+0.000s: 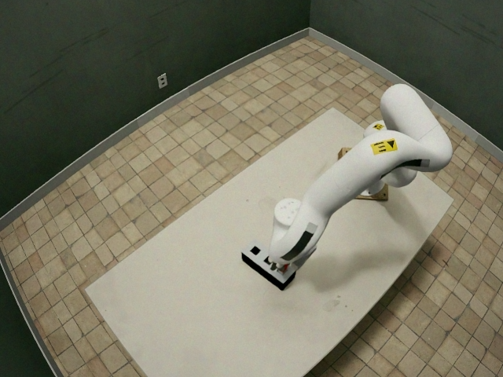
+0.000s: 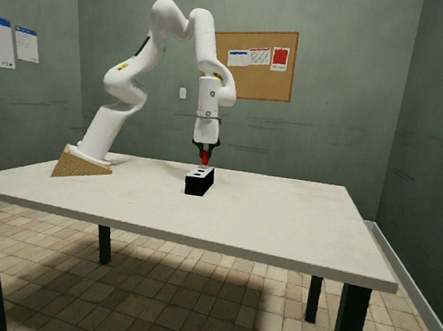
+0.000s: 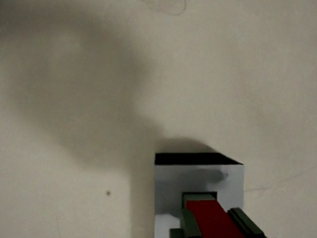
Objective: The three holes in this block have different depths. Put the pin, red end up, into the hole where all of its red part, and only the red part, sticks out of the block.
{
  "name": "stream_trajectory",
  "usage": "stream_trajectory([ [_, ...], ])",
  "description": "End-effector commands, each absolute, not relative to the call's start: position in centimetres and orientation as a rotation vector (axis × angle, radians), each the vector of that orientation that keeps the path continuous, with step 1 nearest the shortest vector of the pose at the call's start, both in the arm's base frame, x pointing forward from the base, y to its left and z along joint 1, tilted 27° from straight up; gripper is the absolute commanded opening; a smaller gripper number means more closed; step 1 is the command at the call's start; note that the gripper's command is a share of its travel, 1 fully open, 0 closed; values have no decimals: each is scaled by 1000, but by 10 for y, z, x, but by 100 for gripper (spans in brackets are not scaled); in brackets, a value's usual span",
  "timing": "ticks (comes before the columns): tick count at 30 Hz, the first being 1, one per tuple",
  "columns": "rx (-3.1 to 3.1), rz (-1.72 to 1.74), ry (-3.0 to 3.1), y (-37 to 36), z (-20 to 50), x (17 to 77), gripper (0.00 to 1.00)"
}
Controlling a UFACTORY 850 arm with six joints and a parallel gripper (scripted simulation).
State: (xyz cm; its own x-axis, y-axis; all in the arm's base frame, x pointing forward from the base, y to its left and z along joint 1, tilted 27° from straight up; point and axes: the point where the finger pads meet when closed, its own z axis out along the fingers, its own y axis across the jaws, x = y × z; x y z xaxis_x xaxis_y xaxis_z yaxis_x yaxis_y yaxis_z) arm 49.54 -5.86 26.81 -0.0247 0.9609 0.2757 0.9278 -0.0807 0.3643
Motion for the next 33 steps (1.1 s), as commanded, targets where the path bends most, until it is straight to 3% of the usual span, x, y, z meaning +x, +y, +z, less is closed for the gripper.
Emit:
stream_trajectory([
  [1, 2141, 715, 2079, -59, 269, 496, 0],
  [33, 2141, 715, 2079, -57, 266, 497, 0],
])
